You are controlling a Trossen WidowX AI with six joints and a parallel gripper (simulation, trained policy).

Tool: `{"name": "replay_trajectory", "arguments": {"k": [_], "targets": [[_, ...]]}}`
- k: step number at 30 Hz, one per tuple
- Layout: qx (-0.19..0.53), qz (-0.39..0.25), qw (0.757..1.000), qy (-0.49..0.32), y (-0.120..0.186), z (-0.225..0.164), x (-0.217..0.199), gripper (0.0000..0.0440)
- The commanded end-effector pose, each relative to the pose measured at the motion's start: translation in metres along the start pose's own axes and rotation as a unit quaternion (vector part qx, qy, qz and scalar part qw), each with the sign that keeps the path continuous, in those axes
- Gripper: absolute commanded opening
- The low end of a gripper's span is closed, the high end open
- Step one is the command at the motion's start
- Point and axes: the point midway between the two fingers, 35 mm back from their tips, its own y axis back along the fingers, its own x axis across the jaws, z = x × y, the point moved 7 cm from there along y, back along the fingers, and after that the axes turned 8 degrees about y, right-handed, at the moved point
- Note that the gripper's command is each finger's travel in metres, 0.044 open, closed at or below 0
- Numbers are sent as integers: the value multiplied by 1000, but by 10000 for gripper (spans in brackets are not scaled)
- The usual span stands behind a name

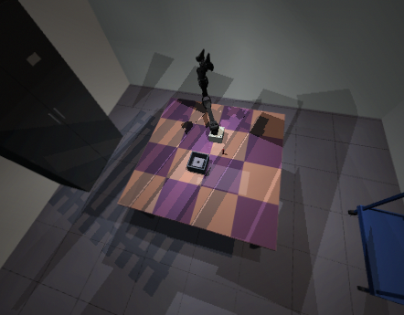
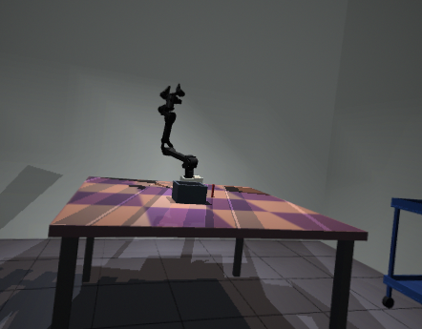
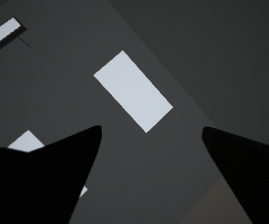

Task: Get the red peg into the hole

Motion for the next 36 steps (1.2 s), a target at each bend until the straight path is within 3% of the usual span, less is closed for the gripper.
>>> {"name": "replay_trajectory", "arguments": {"k": [1,3,9,18,27,36], "targets": [[12,3,1000,-5,-1,-3,4,420],[36,15,999,-25,-3,-11,14,440],[96,62,989,-94,-6,-31,53,440],[183,139,954,-190,-4,-53,121,440],[273,215,897,-273,11,-65,192,440],[361,287,819,-342,37,-67,263,440]]}}
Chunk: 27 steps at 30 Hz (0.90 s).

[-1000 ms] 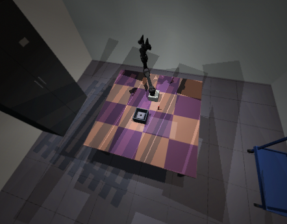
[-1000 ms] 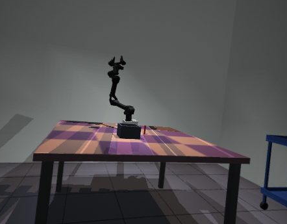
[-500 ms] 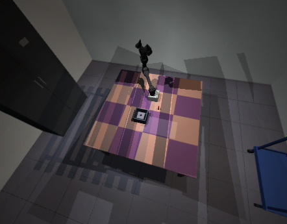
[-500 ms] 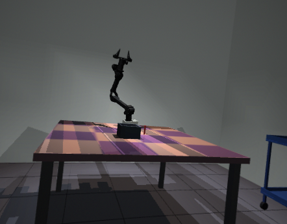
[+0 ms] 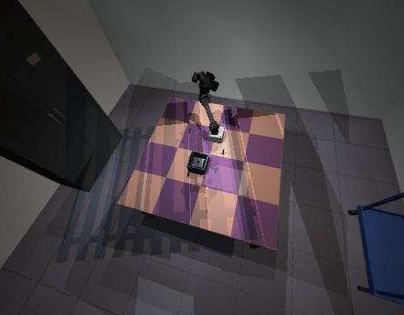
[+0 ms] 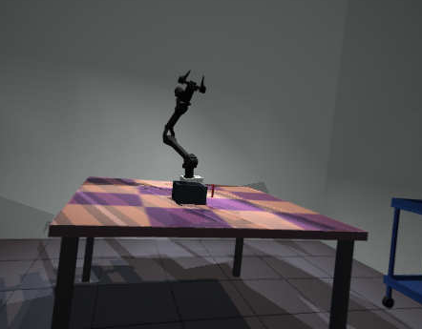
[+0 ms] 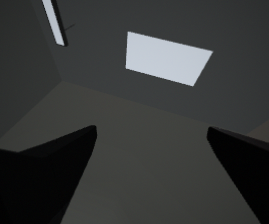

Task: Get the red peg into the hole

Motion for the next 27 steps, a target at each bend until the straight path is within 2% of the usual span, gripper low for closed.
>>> {"name": "replay_trajectory", "arguments": {"k": [1,7,14,20,27], "targets": [[43,30,998,-29,-11,-19,23,440],[115,79,987,-82,-23,-50,62,440],[206,128,960,-137,-29,-85,110,440],[284,166,927,-180,-27,-112,152,440],[377,202,876,-224,-15,-141,201,440]]}}
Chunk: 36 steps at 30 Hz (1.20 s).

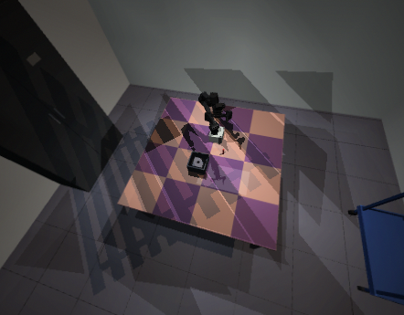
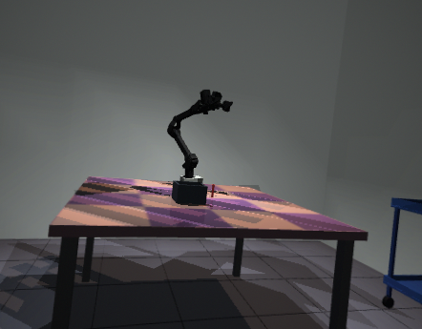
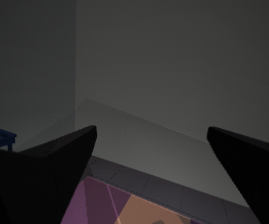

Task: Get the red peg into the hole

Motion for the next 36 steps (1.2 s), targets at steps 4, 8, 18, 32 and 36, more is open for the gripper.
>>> {"name": "replay_trajectory", "arguments": {"k": [4,8,18,32,36], "targets": [[94,26,994,-46,-24,-39,26,439],[154,38,984,-75,-34,-63,43,437],[307,42,940,-140,-47,-126,79,424],[507,-21,836,-208,-38,-210,108,409],[557,-52,799,-221,-32,-231,112,406]]}}
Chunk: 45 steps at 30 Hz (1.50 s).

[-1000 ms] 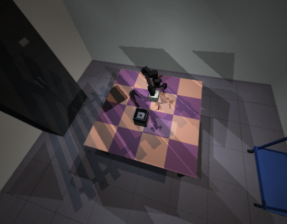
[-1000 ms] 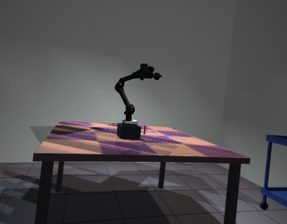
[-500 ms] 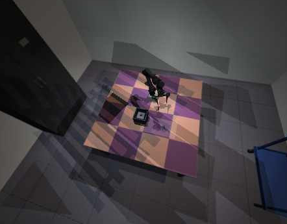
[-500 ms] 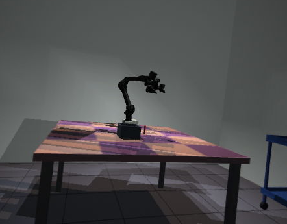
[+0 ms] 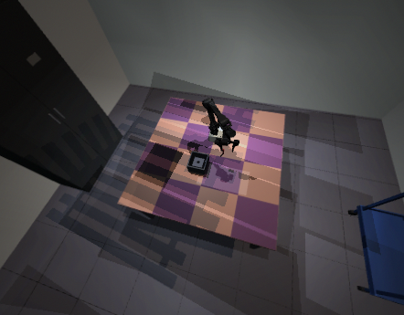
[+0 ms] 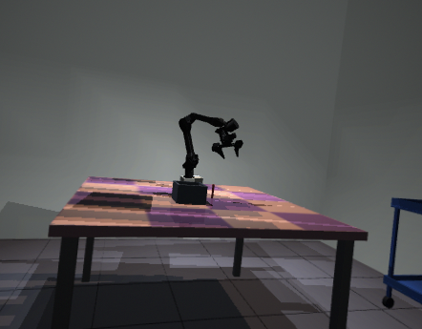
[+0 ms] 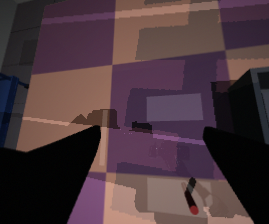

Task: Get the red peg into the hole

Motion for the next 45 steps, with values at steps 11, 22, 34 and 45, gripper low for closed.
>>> {"name": "replay_trajectory", "arguments": {"k": [11,22,34,45], "targets": [[165,-118,973,-114,-44,-50,-23,400],[242,-209,925,-206,-66,-86,-41,385],[261,-255,887,-283,-94,-118,-51,360],[248,-252,877,-327,-121,-144,-54,341]]}}
